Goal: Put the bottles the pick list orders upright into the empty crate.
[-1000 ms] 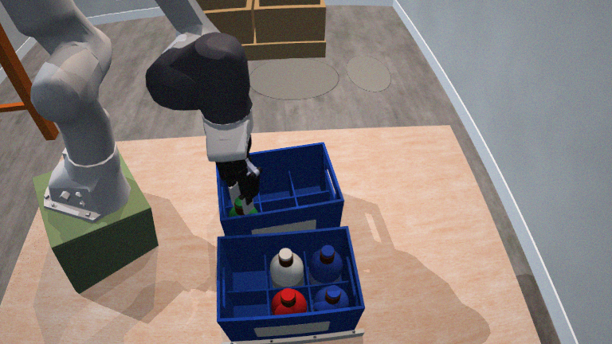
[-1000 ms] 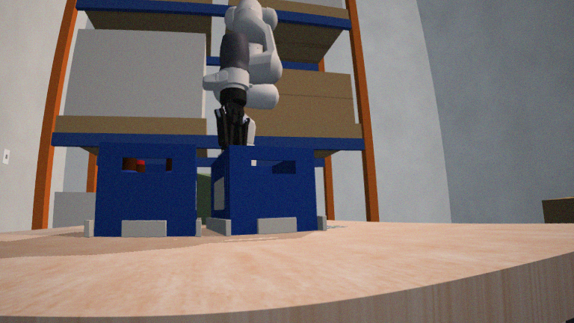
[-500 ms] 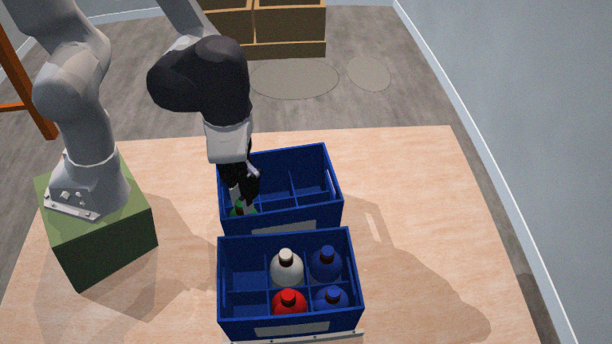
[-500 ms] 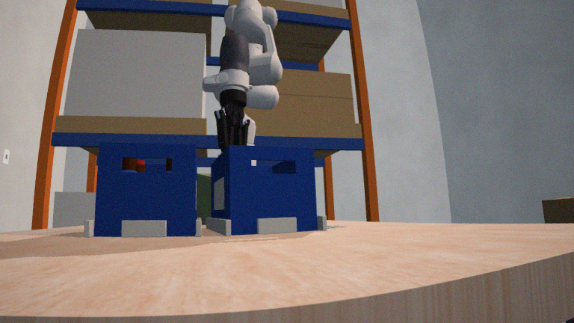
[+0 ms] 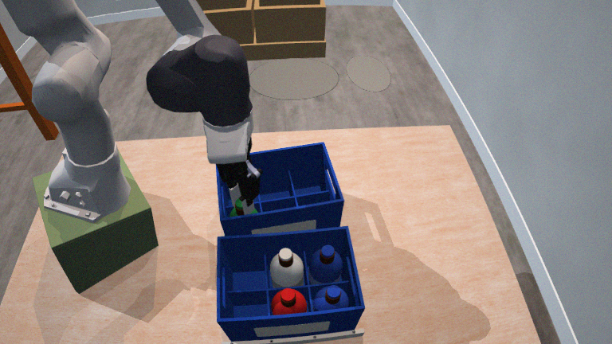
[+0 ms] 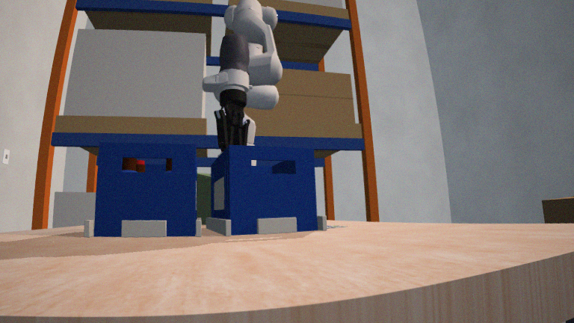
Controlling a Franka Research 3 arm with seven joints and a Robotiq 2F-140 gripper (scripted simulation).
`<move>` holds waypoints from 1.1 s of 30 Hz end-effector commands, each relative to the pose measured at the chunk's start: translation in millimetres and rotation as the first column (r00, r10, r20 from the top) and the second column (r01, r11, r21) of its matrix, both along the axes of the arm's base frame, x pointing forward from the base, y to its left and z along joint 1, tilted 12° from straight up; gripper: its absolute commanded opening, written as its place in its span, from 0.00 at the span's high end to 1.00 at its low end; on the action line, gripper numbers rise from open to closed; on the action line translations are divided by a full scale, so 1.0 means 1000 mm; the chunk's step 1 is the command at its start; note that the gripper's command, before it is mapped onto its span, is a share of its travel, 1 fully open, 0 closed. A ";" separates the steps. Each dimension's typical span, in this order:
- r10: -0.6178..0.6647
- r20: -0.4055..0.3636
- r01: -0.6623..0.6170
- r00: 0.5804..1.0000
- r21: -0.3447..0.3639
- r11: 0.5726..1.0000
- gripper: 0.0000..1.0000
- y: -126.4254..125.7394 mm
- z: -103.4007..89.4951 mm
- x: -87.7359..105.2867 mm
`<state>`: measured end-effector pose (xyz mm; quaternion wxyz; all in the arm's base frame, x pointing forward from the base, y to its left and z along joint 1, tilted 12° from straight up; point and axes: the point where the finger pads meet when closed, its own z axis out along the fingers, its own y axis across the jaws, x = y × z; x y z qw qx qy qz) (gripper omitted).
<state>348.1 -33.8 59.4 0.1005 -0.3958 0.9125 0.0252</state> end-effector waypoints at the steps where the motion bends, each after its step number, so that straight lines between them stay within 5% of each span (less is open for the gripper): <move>1: 0.000 0.010 0.000 1.000 -0.001 1.000 1.00 -0.001 0.002 0.004; 22: 0.000 0.010 0.000 1.000 -0.001 1.000 1.00 -0.001 0.002 0.004; 23: 0.000 0.010 0.000 1.000 -0.001 1.000 0.62 -0.001 0.000 0.004; 33: 0.000 0.010 0.000 1.000 -0.001 1.000 0.62 -0.001 0.000 0.004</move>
